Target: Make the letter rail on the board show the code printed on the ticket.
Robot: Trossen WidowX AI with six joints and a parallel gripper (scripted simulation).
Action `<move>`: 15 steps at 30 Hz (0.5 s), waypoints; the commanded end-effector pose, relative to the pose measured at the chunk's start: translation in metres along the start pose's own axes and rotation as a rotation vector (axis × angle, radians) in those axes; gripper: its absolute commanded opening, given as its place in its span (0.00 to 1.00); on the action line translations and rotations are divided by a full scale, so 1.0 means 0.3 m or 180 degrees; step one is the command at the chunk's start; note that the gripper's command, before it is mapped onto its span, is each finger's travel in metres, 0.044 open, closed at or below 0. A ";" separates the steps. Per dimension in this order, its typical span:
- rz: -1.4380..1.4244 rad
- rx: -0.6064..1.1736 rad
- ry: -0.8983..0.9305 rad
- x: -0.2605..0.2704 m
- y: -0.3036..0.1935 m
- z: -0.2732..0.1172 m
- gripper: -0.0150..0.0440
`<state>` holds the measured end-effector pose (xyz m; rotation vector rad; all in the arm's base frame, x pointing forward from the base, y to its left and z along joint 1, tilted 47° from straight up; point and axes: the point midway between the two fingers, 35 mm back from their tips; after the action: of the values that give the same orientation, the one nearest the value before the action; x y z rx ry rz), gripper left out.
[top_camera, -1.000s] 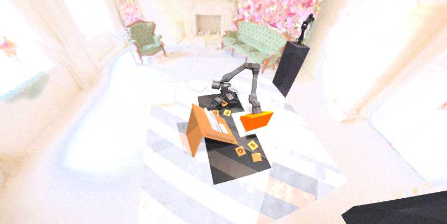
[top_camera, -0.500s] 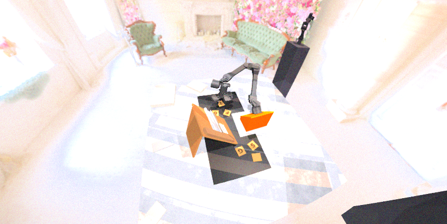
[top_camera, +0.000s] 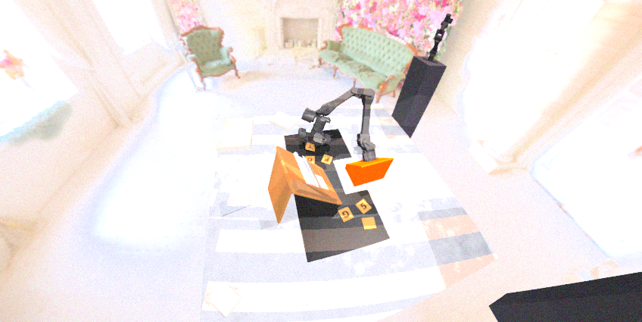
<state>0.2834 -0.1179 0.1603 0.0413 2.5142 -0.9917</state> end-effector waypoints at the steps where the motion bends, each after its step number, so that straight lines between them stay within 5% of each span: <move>1: 0.0420 -0.0087 -0.0174 -0.041 0.030 -0.012 0.25; 15: 0.1813 -0.0511 -0.0653 -0.169 0.117 -0.072 0.25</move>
<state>0.3201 -0.0808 0.1702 0.4676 2.2460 -0.6236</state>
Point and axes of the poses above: the point midway between the two fingers, 35 mm back from their tips, its own z axis out along the fingers, its own x axis across the jaws, y = z × x
